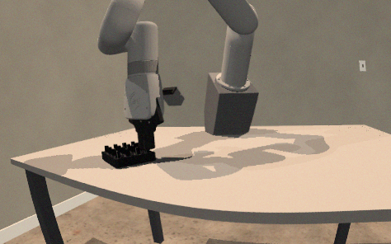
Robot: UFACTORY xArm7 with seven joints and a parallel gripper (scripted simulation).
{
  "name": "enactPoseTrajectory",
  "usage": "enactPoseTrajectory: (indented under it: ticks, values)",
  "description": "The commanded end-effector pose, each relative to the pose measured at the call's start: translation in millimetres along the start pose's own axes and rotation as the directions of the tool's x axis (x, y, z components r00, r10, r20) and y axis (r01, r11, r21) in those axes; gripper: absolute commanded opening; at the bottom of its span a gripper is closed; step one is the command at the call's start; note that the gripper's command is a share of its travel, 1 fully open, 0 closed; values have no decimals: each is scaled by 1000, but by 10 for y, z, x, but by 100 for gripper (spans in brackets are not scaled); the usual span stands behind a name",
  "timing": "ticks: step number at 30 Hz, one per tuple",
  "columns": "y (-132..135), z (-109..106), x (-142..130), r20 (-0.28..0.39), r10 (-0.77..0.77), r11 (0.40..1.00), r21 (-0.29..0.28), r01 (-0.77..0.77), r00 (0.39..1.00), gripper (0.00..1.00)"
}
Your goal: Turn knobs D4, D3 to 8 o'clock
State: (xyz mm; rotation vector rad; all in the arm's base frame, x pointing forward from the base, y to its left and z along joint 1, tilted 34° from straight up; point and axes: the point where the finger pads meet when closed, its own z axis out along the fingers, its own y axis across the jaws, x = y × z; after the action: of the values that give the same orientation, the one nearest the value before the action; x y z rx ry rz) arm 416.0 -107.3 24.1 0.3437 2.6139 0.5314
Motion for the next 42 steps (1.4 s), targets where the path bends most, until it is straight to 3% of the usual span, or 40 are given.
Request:
enactPoseTrajectory:
  ticks: [1,11,12,33,42]
  values:
    - [-9,-6,-7,2,-4,1000,1,4,1000,8]
    - [-9,-6,-7,2,-4,1000,1,4,1000,8]
    - [-9,-6,-7,2,-4,1000,1,4,1000,19]
    - [-8,-8,-7,2,-4,1000,1,4,1000,19]
    - [-8,-105,-8,2,-4,1000,1,4,1000,19]
